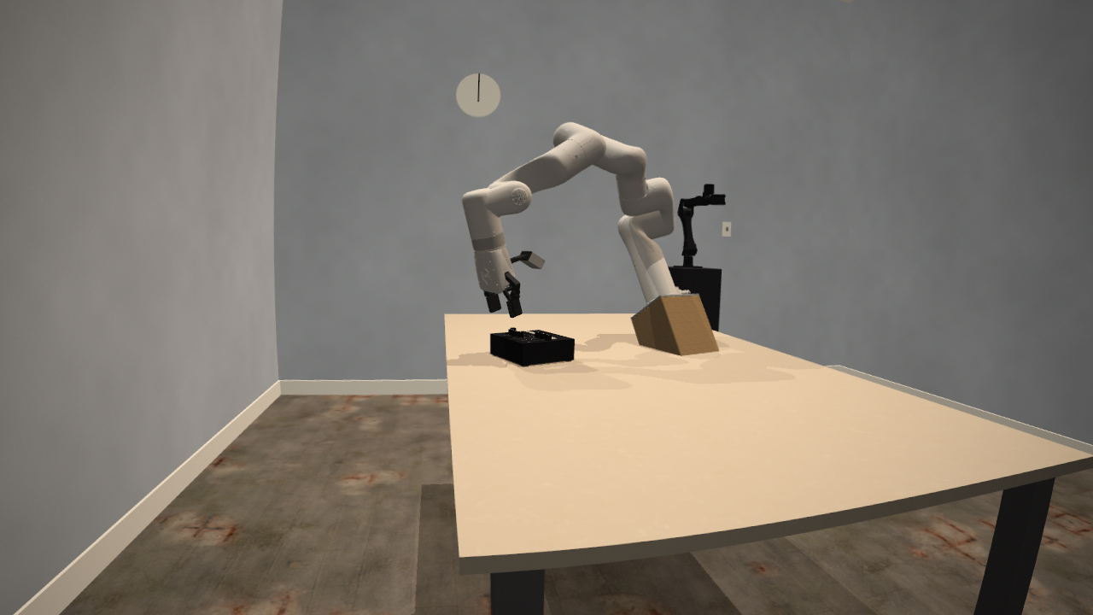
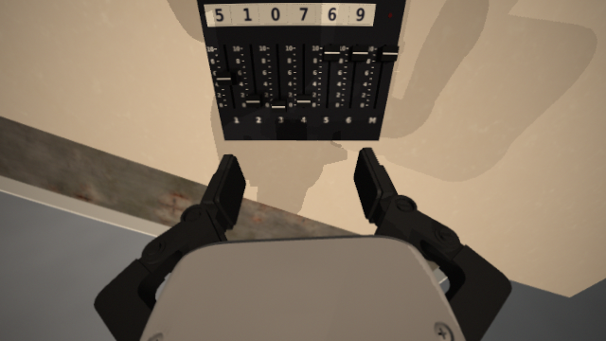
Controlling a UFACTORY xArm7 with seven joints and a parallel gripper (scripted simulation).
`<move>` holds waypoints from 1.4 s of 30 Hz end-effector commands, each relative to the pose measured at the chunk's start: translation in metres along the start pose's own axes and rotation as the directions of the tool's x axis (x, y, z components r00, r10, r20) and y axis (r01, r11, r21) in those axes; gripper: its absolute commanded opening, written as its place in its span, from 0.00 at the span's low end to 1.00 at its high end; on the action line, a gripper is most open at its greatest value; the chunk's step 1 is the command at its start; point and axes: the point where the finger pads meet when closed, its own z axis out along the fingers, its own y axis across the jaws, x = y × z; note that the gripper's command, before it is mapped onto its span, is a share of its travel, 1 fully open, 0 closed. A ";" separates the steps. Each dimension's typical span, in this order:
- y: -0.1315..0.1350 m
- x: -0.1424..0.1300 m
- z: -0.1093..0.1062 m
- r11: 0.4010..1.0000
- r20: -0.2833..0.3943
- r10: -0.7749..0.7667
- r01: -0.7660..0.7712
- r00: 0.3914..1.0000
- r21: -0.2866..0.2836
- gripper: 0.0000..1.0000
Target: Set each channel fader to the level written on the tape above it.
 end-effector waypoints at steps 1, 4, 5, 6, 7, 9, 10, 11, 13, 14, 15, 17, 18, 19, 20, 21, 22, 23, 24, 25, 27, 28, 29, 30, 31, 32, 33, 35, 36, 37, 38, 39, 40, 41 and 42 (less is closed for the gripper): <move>0.000 -0.001 -0.002 1.000 0.005 -0.001 0.001 1.000 -0.001 1.00; 0.000 -0.001 -0.002 1.000 0.005 -0.001 0.001 1.000 -0.001 1.00; 0.000 -0.001 -0.002 1.000 0.005 -0.001 0.001 1.000 -0.001 1.00; 0.000 -0.001 -0.002 1.000 0.005 -0.001 0.001 1.000 -0.001 1.00; 0.000 -0.001 -0.003 1.000 0.007 -0.006 0.006 1.000 0.000 1.00; -0.001 0.001 -0.007 0.999 0.020 -0.041 0.041 0.999 0.002 1.00; -0.001 0.003 -0.011 0.997 0.033 -0.074 0.074 0.997 0.004 1.00; -0.002 0.006 -0.015 0.993 0.049 -0.119 0.118 0.992 0.009 1.00; -0.004 0.015 -0.026 0.971 0.088 -0.239 0.238 0.967 0.028 1.00; -0.004 0.020 -0.032 0.950 0.108 -0.312 0.309 0.944 0.043 1.00; -0.004 0.027 -0.037 0.940 0.111 -0.340 0.336 0.934 0.050 1.00; -0.004 0.042 -0.045 0.912 0.116 -0.409 0.403 0.905 0.069 1.00; -0.003 0.050 -0.047 0.894 0.116 -0.447 0.441 0.887 0.079 1.00; -0.003 0.050 -0.047 0.894 0.116 -0.447 0.441 0.887 0.079 1.00; -0.003 0.050 -0.047 0.894 0.116 -0.447 0.441 0.887 0.079 1.00; -0.002 0.057 -0.048 0.832 0.126 -0.554 0.544 0.823 0.108 1.00; 0.000 0.065 -0.049 0.811 0.121 -0.584 0.573 0.803 0.116 1.00; 0.001 0.072 -0.048 0.791 0.117 -0.612 0.600 0.782 0.124 1.00; 0.003 0.078 -0.048 0.766 0.113 -0.642 0.629 0.758 0.132 1.00; 0.004 0.082 -0.047 0.739 0.111 -0.673 0.658 0.732 0.141 1.00; 0.006 0.089 -0.045 0.679 0.107 -0.733 0.716 0.672 0.160 1.00; 0.006 0.090 -0.045 0.648 0.106 -0.761 0.743 0.640 0.170 1.00; 0.006 0.091 -0.044 0.615 0.107 -0.788 0.768 0.606 0.180 1.00; 0.006 0.091 -0.044 0.582 0.109 -0.813 0.790 0.572 0.192 1.00; 0.006 0.091 -0.044 0.549 0.113 -0.836 0.811 0.537 0.204 1.00; 0.006 0.091 -0.044 0.516 0.117 -0.857 0.829 0.502 0.217 1.00; 0.006 0.091 -0.044 0.482 0.123 -0.876 0.845 0.466 0.230 1.00; 0.006 0.091 -0.044 0.424 0.136 -0.905 0.868 0.402 0.258 1.00; 0.006 0.091 -0.044 0.424 0.136 -0.905 0.868 0.402 0.258 1.00; 0.006 0.091 -0.044 0.424 0.136 -0.905 0.868 0.402 0.258 1.00; 0.006 0.091 -0.044 0.424 0.136 -0.905 0.868 0.402 0.258 1.00; 0.006 0.091 -0.044 0.424 0.136 -0.905 0.868 0.402 0.258 1.00; 0.006 0.091 -0.044 0.424 0.136 -0.905 0.868 0.402 0.258 1.00; 0.006 0.091 -0.044 0.424 0.136 -0.905 0.868 0.402 0.258 1.00; 0.006 0.091 -0.044 0.425 0.136 -0.905 0.868 0.403 0.258 1.00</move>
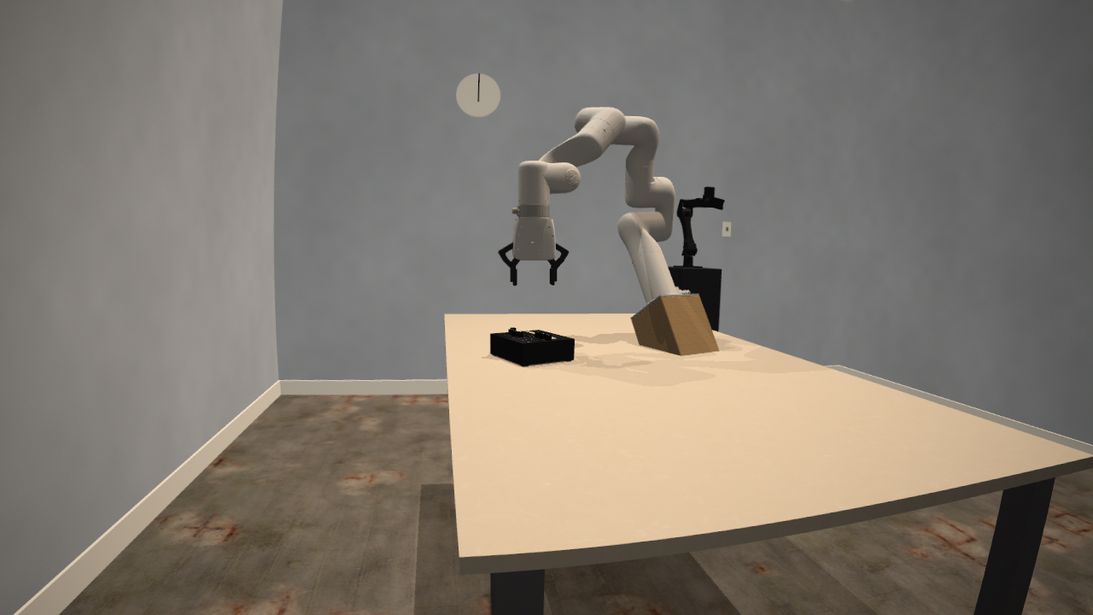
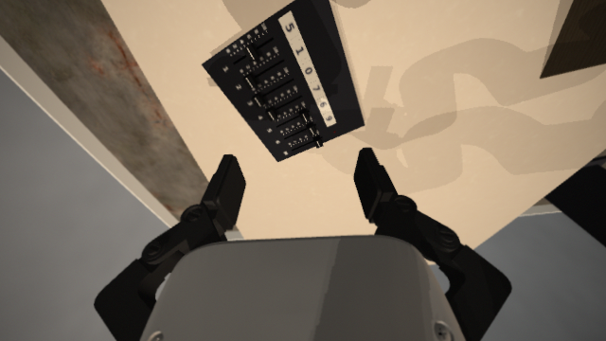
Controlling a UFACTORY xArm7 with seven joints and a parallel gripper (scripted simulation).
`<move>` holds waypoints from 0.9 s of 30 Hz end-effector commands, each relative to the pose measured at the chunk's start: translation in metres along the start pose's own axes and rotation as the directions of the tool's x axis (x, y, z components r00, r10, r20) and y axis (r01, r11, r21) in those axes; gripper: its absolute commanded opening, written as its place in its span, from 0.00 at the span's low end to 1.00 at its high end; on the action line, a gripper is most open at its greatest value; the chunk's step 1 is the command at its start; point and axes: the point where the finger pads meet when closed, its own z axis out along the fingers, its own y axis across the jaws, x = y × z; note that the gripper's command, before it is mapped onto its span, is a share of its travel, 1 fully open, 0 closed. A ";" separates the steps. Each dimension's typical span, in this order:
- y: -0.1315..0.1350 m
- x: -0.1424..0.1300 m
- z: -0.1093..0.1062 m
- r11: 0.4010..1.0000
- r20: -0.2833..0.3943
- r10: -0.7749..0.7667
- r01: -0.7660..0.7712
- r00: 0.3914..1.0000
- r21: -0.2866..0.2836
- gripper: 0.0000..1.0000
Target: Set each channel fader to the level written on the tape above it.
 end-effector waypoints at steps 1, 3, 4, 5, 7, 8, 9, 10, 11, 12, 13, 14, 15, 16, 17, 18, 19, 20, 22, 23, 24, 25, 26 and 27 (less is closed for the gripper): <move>-0.002 0.000 -0.002 1.000 0.031 -0.016 0.015 0.999 0.021 1.00; -0.005 -0.001 0.000 0.999 0.032 0.037 -0.038 0.999 0.020 1.00; -0.008 -0.002 0.002 0.996 0.033 0.086 -0.087 0.996 0.019 1.00; -0.011 -0.004 0.005 0.988 0.034 0.151 -0.151 0.988 0.018 1.00; -0.020 -0.007 0.013 0.952 0.037 0.304 -0.305 0.952 0.014 1.00; -0.025 -0.009 0.018 0.943 0.038 0.332 -0.332 0.943 0.012 1.00; -0.030 -0.012 0.024 0.930 0.039 0.366 -0.367 0.930 0.011 1.00; -0.035 -0.014 0.031 0.914 0.041 0.406 -0.406 0.913 0.009 1.00; -0.035 -0.014 0.031 0.914 0.041 0.406 -0.406 0.913 0.009 1.00; -0.035 -0.014 0.031 0.914 0.041 0.406 -0.406 0.913 0.009 1.00; -0.039 -0.016 0.038 0.851 0.044 0.525 -0.526 0.850 0.004 1.00; -0.044 -0.018 0.045 0.831 0.045 0.556 -0.557 0.830 0.002 1.00; -0.047 -0.020 0.052 0.811 0.046 0.585 -0.585 0.810 -0.001 1.00; -0.051 -0.022 0.058 0.787 0.047 0.617 -0.617 0.786 -0.003 1.00; -0.053 -0.023 0.063 0.759 0.048 0.651 -0.651 0.758 -0.005 1.00; -0.055 -0.024 0.067 0.729 0.049 0.684 -0.685 0.728 -0.008 1.00; -0.056 -0.025 0.070 0.697 0.049 0.716 -0.717 0.696 -0.011 1.00; -0.057 -0.025 0.072 0.664 0.049 0.747 -0.748 0.663 -0.013 1.00; -0.057 -0.025 0.073 0.595 0.046 0.804 -0.804 0.593 -0.018 1.00; -0.057 -0.025 0.073 0.558 0.044 0.829 -0.829 0.557 -0.020 0.00; -0.057 -0.025 0.073 0.521 0.042 0.853 -0.853 0.520 -0.022 0.00; -0.057 -0.025 0.073 0.483 0.039 0.875 -0.875 0.482 -0.024 0.00; -0.057 -0.025 0.073 0.445 0.036 0.896 -0.895 0.444 -0.024 0.00; -0.057 -0.025 0.073 0.405 0.032 0.914 -0.914 0.404 -0.024 0.00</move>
